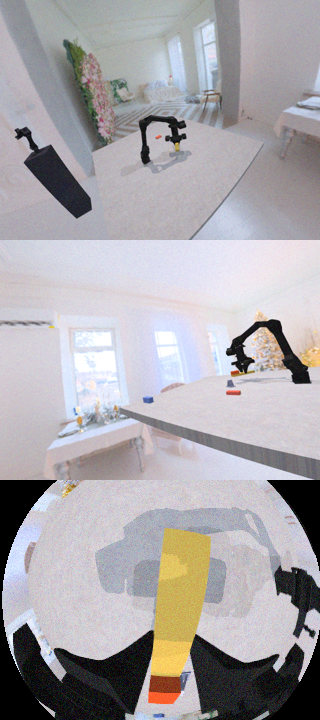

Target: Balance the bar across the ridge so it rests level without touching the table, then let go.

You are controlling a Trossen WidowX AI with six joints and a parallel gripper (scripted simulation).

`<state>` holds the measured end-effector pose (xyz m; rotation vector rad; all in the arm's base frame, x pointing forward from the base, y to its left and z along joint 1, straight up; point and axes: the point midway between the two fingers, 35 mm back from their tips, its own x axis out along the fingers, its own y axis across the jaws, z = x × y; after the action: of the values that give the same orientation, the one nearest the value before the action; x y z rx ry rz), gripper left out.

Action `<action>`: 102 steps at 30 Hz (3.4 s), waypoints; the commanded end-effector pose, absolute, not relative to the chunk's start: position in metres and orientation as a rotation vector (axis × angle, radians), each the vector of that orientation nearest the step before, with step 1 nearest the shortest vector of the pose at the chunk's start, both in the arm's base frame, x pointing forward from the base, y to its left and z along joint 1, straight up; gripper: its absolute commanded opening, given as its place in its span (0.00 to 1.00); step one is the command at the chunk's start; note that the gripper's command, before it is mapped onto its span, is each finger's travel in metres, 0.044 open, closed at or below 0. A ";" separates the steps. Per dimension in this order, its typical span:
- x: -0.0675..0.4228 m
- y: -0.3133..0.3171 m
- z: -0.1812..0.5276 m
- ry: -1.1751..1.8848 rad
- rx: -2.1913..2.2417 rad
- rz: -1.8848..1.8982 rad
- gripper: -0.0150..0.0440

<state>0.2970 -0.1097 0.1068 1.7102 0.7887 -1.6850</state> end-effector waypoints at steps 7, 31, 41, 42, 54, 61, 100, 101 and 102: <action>0.295 -0.109 0.136 0.782 1.707 -1.674 0.25; 0.304 -0.093 0.149 1.171 1.238 -1.217 0.25; 0.312 -0.084 0.149 1.336 0.938 -0.924 0.25; 0.312 -0.083 0.149 1.350 0.908 -0.895 0.25; 0.323 -0.071 0.150 1.477 0.537 -0.532 0.25; 0.330 -0.064 0.151 1.520 0.319 -0.318 0.25; 0.367 -0.004 0.154 1.356 -0.901 0.875 0.25; 0.367 -0.002 0.154 1.343 -0.931 0.905 0.25; 0.368 0.000 0.154 1.329 -0.961 0.934 0.25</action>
<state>0.3656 -0.0063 0.1539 -0.8635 1.3679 0.8437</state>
